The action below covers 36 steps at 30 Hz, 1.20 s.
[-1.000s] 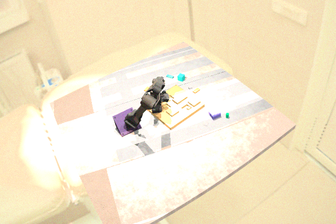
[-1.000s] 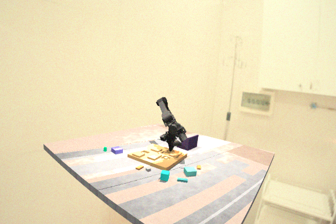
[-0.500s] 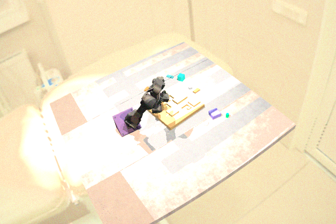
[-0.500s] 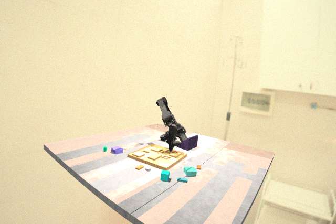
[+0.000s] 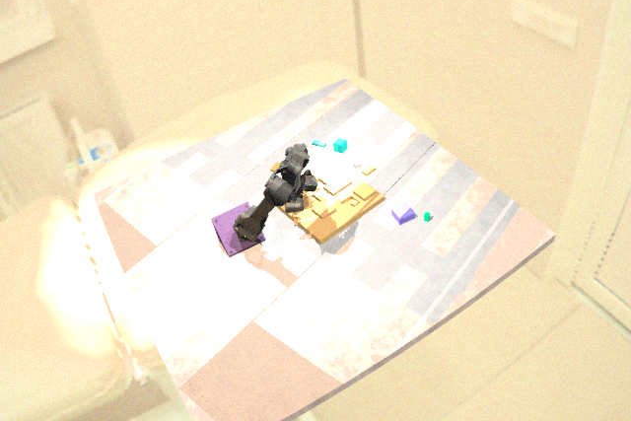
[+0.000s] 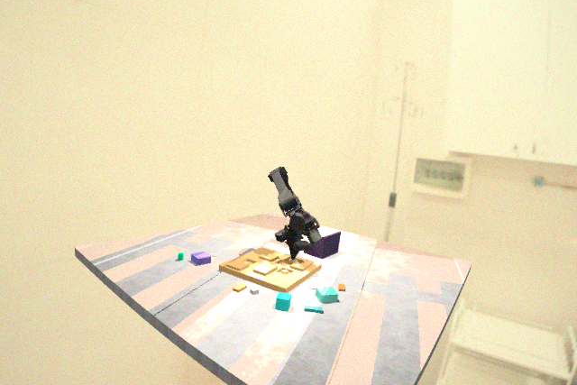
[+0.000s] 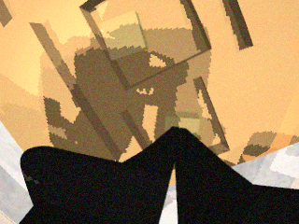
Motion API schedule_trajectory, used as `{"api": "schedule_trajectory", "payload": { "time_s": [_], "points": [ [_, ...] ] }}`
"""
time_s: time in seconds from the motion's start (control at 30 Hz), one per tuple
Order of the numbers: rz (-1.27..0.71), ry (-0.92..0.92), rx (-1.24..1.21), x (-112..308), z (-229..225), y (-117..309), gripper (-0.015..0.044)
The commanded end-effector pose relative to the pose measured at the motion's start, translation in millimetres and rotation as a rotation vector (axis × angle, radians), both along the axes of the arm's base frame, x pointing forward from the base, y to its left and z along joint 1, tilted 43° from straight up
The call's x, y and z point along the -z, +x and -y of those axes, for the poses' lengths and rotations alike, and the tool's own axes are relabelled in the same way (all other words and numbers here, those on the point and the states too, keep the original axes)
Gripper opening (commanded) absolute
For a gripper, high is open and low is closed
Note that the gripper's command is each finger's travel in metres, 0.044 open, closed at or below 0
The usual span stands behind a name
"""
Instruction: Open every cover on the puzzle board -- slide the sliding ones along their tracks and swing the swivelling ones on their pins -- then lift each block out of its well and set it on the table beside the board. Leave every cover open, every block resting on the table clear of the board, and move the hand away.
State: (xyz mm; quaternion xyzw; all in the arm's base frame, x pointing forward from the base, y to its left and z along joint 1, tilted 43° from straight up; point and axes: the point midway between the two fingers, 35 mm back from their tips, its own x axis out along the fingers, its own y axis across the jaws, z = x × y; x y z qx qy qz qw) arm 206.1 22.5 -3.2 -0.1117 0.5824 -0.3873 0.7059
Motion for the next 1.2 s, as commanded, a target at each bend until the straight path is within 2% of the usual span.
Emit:
{"api": "schedule_trajectory", "payload": {
  "time_s": [0.0, 1.07, 1.17],
  "points": [
    [0.008, 0.007, 0.001, -5.5, -4.2, 0.5, 0.0],
    [0.008, 0.007, 0.0, -9.5, -5.8, -0.9, 0.0],
    [0.005, 0.005, -0.002, -13.6, -9.6, -0.7, 0.0079]
  ]
}}
